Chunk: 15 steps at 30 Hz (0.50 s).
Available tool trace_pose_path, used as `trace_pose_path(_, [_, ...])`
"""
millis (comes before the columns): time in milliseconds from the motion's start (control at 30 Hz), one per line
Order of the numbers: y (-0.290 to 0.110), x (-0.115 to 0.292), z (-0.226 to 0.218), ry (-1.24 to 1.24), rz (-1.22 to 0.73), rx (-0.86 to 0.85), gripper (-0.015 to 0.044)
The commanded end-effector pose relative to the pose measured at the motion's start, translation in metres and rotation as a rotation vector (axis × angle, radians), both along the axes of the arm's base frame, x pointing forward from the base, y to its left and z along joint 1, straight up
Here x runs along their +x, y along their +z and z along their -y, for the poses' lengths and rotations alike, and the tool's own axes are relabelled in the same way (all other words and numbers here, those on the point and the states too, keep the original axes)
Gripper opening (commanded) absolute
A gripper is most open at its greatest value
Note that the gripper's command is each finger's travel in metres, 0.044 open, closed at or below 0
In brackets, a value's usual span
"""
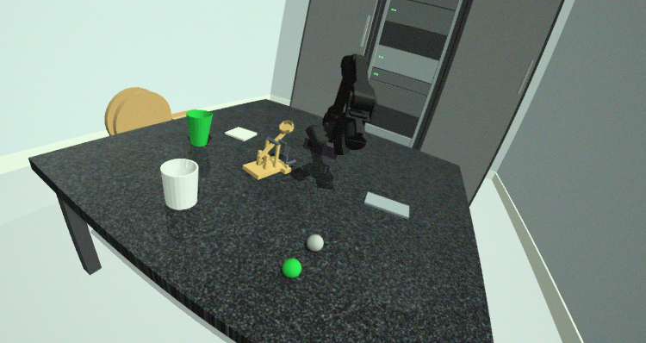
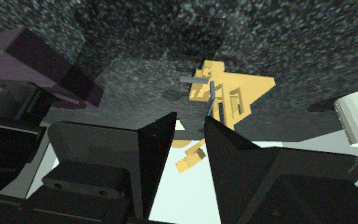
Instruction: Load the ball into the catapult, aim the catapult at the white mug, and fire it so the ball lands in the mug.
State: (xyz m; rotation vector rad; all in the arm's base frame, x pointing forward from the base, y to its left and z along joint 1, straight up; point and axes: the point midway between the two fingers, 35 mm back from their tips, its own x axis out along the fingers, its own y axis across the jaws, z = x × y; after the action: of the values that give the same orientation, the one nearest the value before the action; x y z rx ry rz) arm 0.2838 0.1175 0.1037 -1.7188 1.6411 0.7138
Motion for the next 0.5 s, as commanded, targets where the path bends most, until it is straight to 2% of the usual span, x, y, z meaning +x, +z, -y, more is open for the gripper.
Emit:
trace_pose_path(0, [0.001, 0.014, -0.001, -0.072, 0.062, 0.059, 0.021])
trace_pose_path(300, [0.007, 0.049, 0.002, -0.264, 0.218, 0.198, 0.044])
trace_pose_path(467, [0.012, 0.069, 0.007, -0.369, 0.303, 0.272, 0.044])
